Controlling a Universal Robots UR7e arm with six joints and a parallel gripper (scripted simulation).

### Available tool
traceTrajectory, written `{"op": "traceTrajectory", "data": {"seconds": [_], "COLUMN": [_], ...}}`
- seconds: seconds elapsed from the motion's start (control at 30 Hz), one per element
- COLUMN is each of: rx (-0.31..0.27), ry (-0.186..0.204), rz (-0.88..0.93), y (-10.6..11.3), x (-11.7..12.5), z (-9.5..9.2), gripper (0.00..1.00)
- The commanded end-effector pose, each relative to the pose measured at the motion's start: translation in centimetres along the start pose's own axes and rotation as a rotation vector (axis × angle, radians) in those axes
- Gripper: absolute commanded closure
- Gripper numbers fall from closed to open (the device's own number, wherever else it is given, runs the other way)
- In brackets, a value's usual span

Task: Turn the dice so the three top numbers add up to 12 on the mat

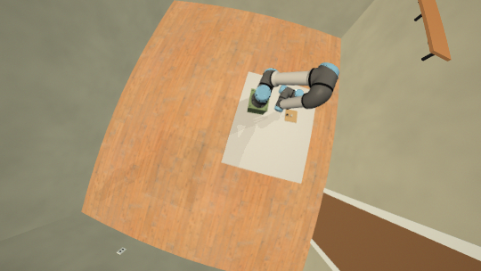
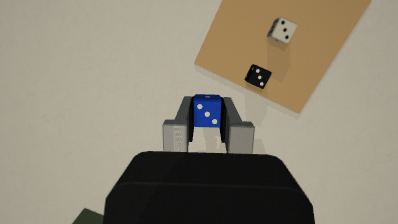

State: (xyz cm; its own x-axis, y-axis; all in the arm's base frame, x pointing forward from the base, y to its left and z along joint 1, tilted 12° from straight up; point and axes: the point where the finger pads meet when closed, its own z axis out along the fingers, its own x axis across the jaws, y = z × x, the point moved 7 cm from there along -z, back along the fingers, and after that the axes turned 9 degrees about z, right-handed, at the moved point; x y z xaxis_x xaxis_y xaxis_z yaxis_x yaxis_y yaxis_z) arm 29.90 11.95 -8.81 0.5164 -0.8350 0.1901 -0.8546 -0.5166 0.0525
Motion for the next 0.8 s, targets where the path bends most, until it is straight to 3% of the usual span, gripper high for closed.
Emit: {"op": "traceTrajectory", "data": {"seconds": [0.0,0.77], "rx": [-0.001,-0.001], "ry": [0.002,0.0], "rz": [0.081,0.631], "y": [-0.6,-4.2], "x": [0.0,-0.3], "z": [0.1,1.0], "gripper": [0.6,0.6]}}
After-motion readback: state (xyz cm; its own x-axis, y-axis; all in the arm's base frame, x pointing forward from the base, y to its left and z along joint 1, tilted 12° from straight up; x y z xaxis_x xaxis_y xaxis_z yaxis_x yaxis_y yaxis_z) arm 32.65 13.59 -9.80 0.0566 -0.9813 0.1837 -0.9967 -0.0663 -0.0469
